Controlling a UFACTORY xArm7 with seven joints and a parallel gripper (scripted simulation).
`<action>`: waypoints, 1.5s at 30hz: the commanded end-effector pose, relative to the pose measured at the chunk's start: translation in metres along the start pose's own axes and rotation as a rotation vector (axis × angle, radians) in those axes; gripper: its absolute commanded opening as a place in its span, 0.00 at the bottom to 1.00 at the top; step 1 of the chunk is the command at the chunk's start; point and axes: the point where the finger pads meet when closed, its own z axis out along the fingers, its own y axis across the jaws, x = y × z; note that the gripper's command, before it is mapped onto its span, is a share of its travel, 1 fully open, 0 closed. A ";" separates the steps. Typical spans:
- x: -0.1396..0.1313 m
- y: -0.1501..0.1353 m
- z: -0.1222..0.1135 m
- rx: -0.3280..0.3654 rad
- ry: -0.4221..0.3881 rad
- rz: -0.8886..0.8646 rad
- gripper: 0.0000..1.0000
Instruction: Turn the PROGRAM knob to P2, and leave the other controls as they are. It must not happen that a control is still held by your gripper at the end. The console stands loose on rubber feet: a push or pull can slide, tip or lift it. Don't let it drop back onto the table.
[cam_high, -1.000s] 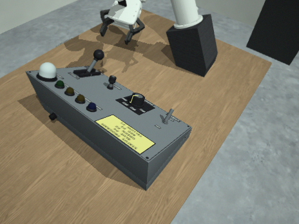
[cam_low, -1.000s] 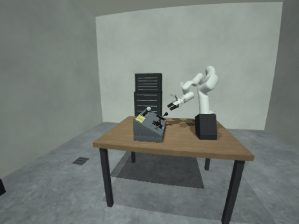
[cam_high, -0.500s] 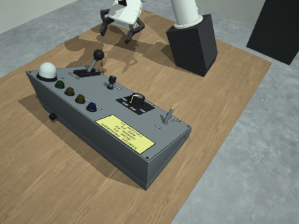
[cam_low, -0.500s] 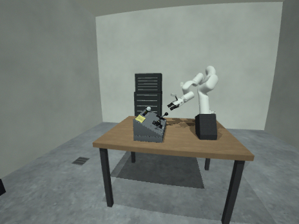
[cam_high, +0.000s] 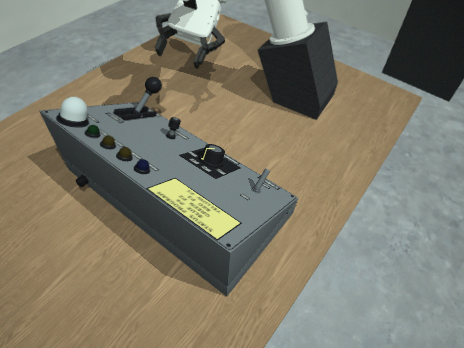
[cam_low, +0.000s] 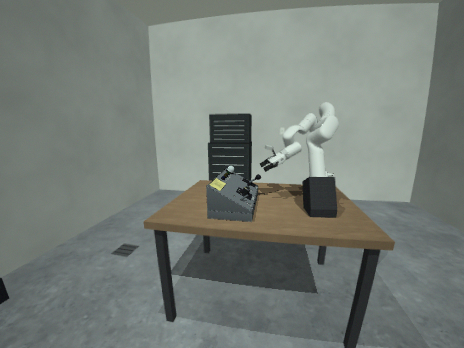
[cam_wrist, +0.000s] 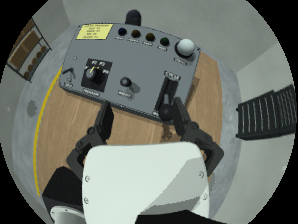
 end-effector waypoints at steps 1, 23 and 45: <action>0.001 0.000 0.000 0.000 0.000 -0.001 1.00; 0.020 -0.015 0.027 -0.005 -0.150 0.118 1.00; 0.050 -0.059 0.055 -0.051 -0.338 0.232 1.00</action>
